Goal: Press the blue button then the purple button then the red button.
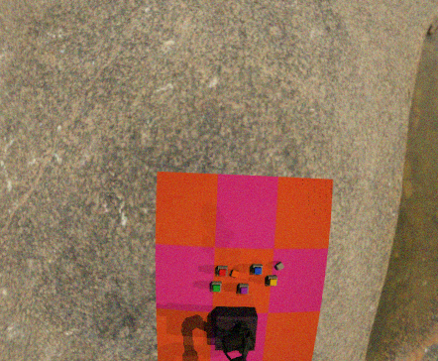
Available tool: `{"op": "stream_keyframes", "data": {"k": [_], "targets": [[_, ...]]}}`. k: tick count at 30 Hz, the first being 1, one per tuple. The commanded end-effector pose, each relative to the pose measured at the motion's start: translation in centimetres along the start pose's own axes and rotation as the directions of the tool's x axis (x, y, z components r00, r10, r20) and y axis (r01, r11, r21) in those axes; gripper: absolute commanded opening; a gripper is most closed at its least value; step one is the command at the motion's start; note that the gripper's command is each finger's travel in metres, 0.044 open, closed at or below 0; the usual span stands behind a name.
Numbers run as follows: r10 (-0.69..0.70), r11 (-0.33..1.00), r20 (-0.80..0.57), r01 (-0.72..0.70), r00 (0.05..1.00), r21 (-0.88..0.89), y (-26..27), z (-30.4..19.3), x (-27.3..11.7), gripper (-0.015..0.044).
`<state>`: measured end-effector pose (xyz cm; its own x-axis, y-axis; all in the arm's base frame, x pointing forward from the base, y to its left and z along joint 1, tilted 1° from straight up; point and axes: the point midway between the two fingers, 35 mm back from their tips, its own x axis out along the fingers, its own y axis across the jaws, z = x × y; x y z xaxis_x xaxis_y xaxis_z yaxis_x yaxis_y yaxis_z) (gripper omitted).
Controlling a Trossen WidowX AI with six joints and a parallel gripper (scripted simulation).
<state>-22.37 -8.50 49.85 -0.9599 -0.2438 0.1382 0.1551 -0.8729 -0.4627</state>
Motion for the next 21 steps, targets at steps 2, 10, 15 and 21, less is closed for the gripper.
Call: {"op": "stream_keyframes", "data": {"k": [2,10,15,21], "targets": [[0.041,0.999,0.000,-0.041,0.999,0.002,1.1,0.0,0.3,0.0400],[0.490,0.872,-0.006,-0.490,0.872,-0.021,14.7,0.2,-0.3,0.0400],[0.707,0.704,-0.022,-0.707,0.707,-0.069,22.5,0.3,-3.8,0.0400],[0.884,0.451,-0.067,-0.880,0.464,-0.149,30.0,-0.1,-10.6,0.0400]]}}
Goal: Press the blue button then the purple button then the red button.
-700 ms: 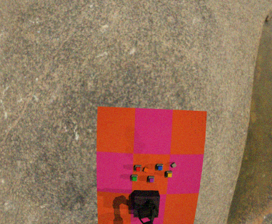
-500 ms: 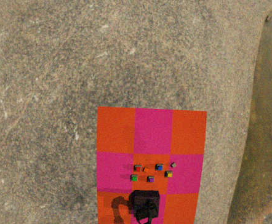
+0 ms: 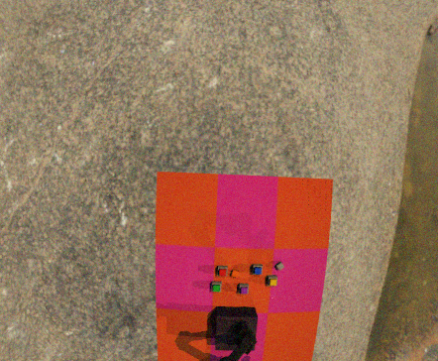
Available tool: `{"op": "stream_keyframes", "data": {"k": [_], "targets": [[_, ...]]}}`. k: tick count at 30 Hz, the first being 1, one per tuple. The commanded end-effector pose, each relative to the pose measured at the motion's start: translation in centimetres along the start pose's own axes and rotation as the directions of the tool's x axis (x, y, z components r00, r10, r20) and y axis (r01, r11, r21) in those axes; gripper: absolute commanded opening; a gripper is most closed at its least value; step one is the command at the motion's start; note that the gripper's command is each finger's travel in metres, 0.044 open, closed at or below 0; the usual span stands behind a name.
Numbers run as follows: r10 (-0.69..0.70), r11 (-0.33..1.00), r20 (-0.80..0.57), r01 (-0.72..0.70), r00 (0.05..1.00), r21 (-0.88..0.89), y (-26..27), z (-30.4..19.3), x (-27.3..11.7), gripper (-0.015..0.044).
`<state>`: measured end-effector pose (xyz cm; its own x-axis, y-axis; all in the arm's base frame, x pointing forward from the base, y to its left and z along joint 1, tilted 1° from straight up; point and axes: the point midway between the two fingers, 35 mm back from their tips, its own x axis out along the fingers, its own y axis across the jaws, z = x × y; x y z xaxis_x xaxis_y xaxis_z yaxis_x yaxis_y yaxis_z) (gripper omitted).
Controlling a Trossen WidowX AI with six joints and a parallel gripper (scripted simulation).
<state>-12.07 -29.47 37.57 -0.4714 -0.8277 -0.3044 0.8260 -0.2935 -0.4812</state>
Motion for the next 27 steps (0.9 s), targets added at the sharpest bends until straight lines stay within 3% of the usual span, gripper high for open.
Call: {"op": "stream_keyframes", "data": {"k": [1,7,14,20,27], "targets": [[0.224,0.972,-0.028,-0.226,0.974,-0.068,7.7,0.1,1.0,0.0400],[0.476,0.857,-0.093,-0.485,0.875,-0.176,17.6,-0.3,-0.4,0.0400],[0.680,0.634,-0.221,-0.712,0.699,-0.303,28.0,-2.6,-5.1,0.0400],[0.762,0.391,-0.365,-0.829,0.535,-0.399,35.0,-6.1,-11.2,0.0400],[0.745,0.080,-0.553,-0.873,0.373,-0.481,40.1,-12.1,-19.4,0.0400]]}}
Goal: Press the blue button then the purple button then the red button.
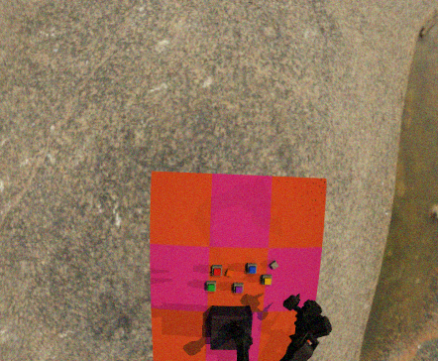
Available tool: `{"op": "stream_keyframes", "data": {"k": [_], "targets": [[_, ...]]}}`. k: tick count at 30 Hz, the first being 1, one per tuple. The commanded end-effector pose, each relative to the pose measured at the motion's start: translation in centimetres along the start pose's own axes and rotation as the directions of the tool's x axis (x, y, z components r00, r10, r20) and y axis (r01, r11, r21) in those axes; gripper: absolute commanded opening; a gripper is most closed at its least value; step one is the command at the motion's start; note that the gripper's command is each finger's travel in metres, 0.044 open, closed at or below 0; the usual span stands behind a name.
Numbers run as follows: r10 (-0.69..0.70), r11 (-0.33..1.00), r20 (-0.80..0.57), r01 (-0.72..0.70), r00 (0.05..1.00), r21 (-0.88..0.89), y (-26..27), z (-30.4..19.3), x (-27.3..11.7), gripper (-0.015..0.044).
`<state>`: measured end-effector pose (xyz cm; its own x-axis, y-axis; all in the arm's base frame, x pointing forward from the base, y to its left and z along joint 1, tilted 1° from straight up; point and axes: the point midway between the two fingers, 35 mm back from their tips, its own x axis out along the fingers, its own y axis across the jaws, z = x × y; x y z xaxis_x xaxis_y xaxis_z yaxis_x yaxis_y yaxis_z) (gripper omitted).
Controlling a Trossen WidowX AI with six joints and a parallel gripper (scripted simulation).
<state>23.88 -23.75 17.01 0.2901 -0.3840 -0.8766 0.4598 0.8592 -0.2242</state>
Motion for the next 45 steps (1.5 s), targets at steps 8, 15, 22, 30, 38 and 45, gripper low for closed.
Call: {"op": "stream_keyframes", "data": {"k": [8,15,22,30,38,45], "targets": [[0.234,0.867,-0.299,-0.338,0.925,-0.366,18.0,-4.2,2.3,0.0400],[0.235,0.791,-0.395,-0.411,0.888,-0.453,22.2,-6.8,2.0,0.0400],[0.235,0.791,-0.395,-0.411,0.888,-0.453,23.4,-8.7,6.3,0.0295],[0.235,0.791,-0.395,-0.411,0.888,-0.453,23.6,-9.3,7.5,0.0085],[0.235,0.791,-0.395,-0.411,0.888,-0.453,23.6,-9.3,7.5,0.0020],[0.235,0.791,-0.395,-0.411,0.888,-0.453,23.6,-9.3,7.6,0.0020]]}}
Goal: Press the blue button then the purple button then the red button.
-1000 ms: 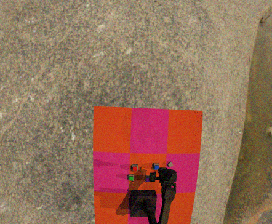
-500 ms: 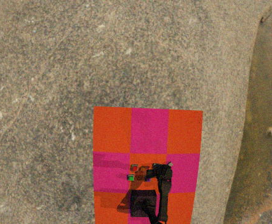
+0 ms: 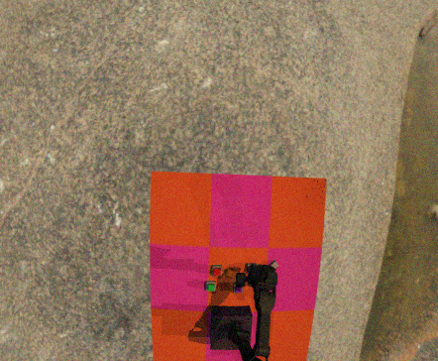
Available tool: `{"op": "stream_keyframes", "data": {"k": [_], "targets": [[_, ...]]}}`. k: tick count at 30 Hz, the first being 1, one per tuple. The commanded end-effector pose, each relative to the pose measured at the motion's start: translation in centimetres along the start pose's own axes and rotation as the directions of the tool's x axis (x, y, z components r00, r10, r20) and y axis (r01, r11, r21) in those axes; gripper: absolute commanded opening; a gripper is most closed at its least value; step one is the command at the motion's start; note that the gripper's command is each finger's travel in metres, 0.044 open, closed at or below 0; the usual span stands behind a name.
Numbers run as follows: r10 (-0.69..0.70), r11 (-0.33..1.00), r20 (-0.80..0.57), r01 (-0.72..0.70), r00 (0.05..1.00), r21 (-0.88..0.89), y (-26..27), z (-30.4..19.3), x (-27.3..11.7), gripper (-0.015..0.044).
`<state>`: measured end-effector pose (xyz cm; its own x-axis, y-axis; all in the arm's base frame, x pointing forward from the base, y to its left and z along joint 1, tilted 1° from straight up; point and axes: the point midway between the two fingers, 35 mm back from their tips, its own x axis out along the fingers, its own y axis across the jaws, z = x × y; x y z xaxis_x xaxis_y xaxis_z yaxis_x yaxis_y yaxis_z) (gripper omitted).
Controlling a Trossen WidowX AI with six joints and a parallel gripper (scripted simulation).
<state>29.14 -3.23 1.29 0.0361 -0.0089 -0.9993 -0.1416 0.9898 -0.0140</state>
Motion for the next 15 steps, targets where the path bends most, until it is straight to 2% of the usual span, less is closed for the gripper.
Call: {"op": "stream_keyframes", "data": {"k": [1,15], "targets": [[0.004,1.000,-0.002,-0.004,1.000,0.006,0.1,0.0,0.3,0.0020],[0.004,1.000,-0.002,-0.004,1.000,0.006,0.1,0.0,2.6,0.0020]]}}
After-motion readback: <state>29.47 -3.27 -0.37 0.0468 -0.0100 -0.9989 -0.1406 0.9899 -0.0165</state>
